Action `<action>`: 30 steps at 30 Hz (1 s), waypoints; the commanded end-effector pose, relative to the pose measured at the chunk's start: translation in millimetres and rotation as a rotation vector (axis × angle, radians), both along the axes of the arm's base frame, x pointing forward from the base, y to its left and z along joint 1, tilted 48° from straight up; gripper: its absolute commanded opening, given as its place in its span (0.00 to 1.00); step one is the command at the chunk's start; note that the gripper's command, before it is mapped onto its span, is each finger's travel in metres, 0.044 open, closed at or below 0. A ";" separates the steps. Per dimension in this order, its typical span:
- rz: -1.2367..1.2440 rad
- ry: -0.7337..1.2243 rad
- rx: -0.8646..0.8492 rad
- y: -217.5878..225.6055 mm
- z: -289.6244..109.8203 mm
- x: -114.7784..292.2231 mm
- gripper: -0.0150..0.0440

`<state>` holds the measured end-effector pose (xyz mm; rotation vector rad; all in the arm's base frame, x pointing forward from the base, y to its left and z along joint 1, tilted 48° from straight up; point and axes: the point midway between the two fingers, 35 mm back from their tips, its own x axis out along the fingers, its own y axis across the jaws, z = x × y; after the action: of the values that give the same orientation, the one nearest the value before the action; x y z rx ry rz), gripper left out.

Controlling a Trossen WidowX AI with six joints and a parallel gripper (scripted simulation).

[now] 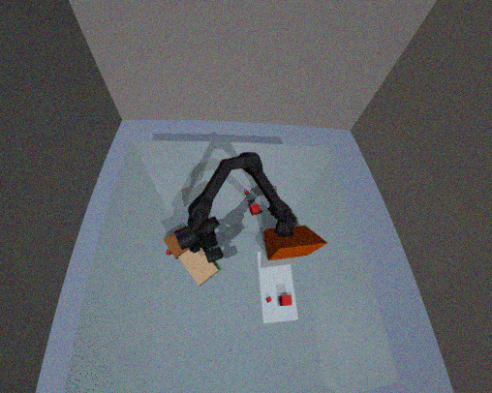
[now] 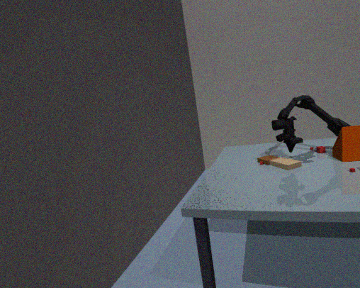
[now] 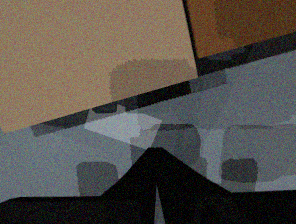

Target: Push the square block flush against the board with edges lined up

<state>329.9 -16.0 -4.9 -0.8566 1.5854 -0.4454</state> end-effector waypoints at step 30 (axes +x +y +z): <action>-0.752 -0.815 0.005 99.7 -102.5 13.7 0.25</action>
<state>343.0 74.3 -99.9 -0.0570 1.1169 -1.1129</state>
